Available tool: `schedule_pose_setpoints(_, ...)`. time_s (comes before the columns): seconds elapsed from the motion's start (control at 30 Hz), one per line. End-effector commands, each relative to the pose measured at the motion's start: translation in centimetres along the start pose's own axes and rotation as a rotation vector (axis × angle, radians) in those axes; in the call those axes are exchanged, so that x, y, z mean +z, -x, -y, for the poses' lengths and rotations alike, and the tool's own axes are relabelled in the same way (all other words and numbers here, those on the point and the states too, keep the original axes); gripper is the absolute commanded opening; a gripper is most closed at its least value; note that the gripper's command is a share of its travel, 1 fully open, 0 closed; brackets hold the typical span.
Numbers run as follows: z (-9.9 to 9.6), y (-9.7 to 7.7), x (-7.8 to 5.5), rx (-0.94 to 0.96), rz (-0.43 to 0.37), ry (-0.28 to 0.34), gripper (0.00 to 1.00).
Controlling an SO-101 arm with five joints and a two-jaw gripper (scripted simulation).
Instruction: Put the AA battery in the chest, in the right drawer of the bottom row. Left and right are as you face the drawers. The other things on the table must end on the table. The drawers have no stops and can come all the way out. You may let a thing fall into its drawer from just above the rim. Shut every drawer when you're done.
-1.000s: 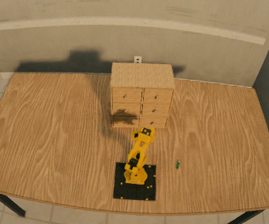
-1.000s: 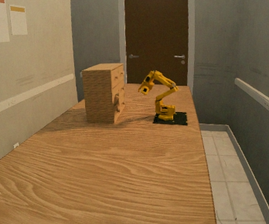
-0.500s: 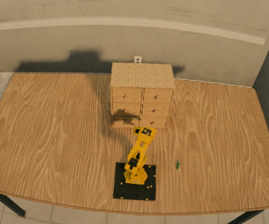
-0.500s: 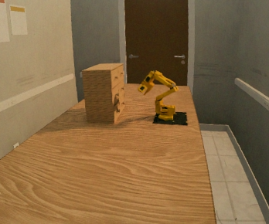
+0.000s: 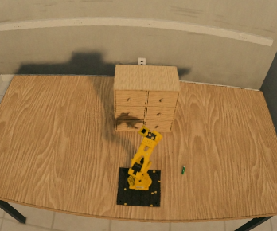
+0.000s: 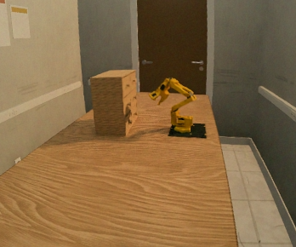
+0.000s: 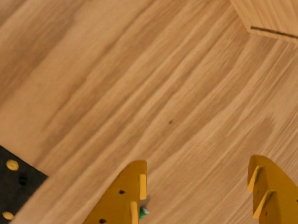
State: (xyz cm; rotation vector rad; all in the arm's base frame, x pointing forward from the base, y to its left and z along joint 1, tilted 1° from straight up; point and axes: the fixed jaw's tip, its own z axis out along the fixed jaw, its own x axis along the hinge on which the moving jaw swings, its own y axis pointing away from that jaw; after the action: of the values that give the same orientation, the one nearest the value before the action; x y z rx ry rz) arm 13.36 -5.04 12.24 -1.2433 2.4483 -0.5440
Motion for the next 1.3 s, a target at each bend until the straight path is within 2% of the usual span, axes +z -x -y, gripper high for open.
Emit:
schedule_pose_setpoints(0.0,0.13,-0.05,-0.27,0.06,0.0,-0.013,0.21)
schedule_pose_setpoints(0.5,0.25,0.05,-0.27,0.437,-0.003,-0.016,0.21)
schedule_pose_setpoints(0.57,0.25,0.05,-0.27,0.437,-0.003,-0.016,0.21)
schedule_pose_setpoints(1.27,0.53,0.12,-0.27,0.915,-0.005,-0.023,0.21)
